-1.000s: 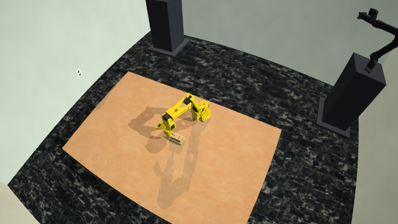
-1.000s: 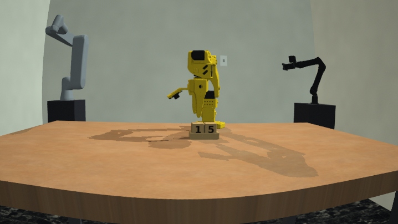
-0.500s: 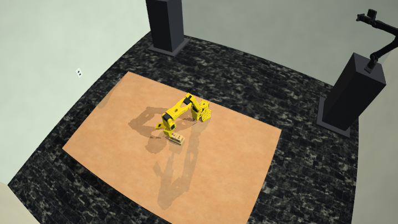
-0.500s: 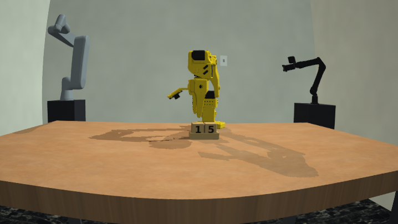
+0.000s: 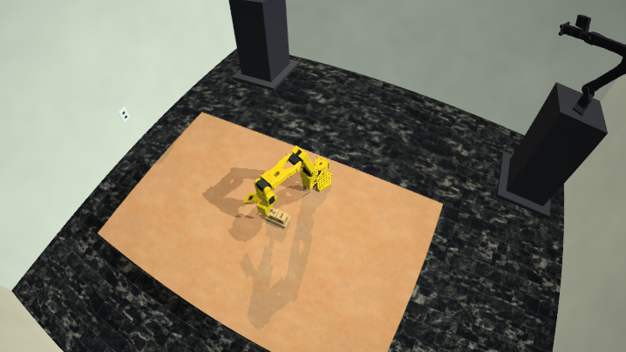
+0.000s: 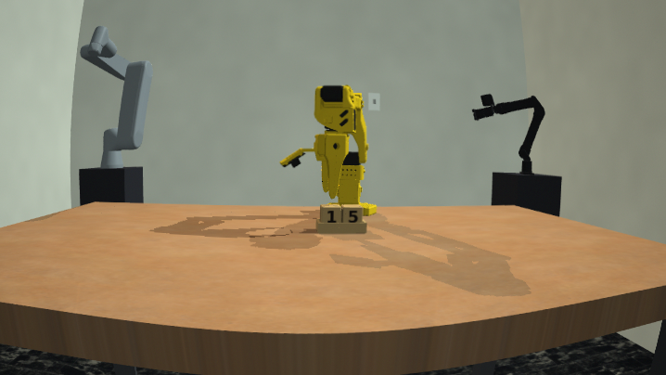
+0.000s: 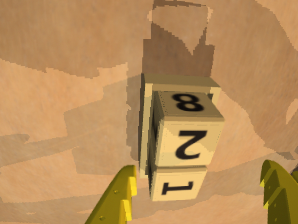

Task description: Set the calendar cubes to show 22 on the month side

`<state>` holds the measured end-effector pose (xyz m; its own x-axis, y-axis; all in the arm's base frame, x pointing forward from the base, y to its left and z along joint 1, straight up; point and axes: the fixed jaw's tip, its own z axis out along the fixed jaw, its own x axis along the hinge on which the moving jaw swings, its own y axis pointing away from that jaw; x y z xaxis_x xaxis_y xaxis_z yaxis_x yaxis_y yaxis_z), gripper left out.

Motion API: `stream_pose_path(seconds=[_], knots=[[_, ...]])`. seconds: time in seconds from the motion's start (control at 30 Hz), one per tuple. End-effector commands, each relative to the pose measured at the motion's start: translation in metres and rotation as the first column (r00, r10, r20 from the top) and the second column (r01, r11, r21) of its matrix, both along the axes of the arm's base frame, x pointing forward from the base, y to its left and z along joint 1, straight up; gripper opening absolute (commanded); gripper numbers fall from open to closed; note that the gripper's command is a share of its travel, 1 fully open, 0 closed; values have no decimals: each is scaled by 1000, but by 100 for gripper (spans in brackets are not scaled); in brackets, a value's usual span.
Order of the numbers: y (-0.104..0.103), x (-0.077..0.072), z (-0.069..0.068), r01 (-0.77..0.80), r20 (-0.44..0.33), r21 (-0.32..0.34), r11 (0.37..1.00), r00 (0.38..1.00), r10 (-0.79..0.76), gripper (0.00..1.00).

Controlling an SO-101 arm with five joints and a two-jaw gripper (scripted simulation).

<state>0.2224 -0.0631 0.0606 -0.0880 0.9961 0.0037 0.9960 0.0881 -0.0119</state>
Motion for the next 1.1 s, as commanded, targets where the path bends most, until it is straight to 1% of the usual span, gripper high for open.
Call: stream_pose_path(seconds=[0.0,0.5,0.57,0.83,1.07], knots=[[1,4,3,1,33,-8,1000,999,-1,35],[0,4,-20,1,33,-9,1000,999,-1,35],[0,4,-20,1,33,-9,1000,999,-1,35],[1,4,-27,1,32,-9,1000,999,-1,35],[1,4,-29,1,32,-9,1000,999,-1,35]])
